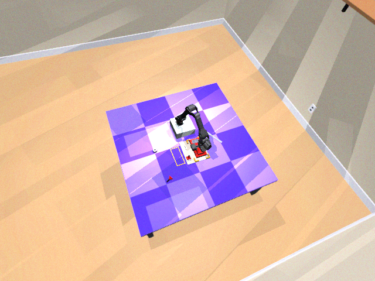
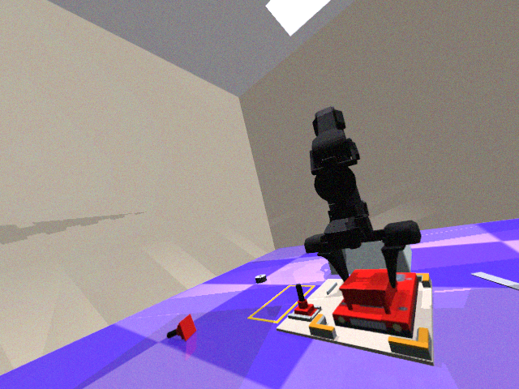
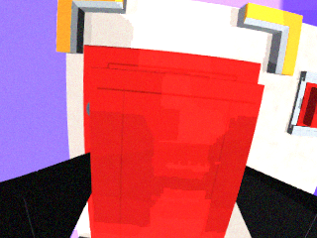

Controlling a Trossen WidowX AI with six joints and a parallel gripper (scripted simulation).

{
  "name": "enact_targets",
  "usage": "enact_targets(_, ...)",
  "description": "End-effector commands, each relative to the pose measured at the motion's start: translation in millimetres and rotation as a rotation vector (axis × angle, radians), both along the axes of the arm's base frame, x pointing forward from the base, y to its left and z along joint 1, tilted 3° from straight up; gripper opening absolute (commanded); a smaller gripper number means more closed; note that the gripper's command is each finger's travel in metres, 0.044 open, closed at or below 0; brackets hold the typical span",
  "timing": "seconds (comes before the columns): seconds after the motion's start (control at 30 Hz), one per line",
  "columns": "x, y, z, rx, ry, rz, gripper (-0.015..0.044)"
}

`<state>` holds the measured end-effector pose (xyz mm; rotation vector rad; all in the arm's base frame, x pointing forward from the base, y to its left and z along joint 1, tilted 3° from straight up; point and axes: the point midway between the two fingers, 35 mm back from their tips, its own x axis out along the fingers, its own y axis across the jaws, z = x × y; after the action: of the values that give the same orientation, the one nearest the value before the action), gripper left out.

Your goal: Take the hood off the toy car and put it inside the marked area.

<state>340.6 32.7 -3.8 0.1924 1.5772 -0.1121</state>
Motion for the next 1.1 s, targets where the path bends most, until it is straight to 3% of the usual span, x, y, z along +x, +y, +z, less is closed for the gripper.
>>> enact_targets(0.0,1.5,0.0,4.2,0.001,-0.004,0.002,0.0000)
enact_targets(0.6,1.5,-0.7,16.4,0.000,-0.004,0.002,0.0000)
enact_targets(0.97,1.8,-2.8,58.0,0.000,-0.004,0.002,0.0000)
enact_targets(1.07,0.5,-3.2,51.1,0.000,0.001,-0.004,0.0000)
